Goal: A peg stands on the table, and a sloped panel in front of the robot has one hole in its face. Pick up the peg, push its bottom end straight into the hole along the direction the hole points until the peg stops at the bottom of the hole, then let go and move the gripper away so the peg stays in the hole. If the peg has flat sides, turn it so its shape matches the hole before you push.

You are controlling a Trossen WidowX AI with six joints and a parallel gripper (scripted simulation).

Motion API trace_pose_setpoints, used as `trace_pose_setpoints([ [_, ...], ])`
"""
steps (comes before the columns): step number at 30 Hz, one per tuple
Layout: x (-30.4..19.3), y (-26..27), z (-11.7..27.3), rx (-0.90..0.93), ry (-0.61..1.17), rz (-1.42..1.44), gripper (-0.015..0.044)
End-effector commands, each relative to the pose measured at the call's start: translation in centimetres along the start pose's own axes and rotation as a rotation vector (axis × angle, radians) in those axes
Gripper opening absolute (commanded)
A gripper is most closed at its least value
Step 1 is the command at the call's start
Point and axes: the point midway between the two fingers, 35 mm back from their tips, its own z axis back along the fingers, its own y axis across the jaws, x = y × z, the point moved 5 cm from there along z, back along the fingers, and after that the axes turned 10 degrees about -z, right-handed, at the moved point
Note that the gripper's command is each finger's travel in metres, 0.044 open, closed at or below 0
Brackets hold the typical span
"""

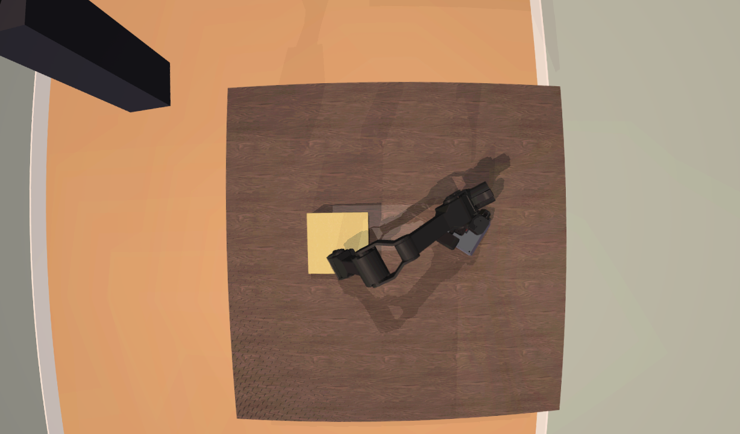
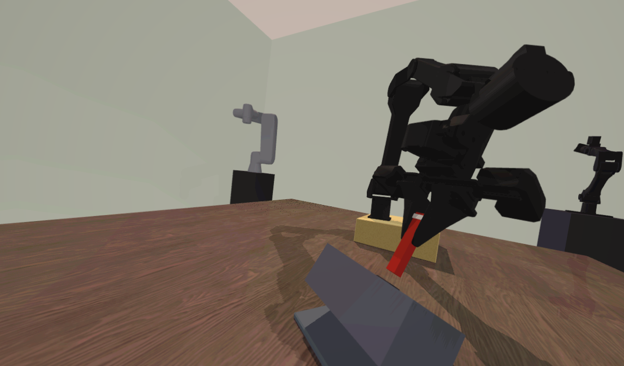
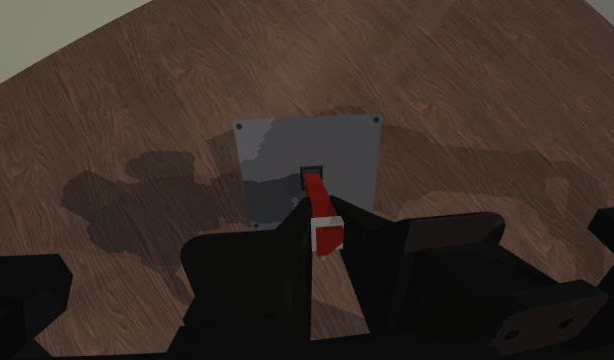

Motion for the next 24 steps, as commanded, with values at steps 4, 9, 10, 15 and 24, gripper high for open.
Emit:
trace_pose_setpoints([
  [4,-0.06,-0.08,-0.49,-0.002,0.000,0.003,0.0000],
  [9,0.00,-0.03,-0.26,0.000,-0.001,0.000,0.0000],
  [10,0.00,-0.03,-0.26,0.000,-0.001,0.000,0.0000],
  [15,0.00,-0.03,-0.26,0.000,-0.001,0.000,0.0000],
  [24,-0.08,-0.10,-0.45,-0.001,-0.001,0.000,0.0000],
])
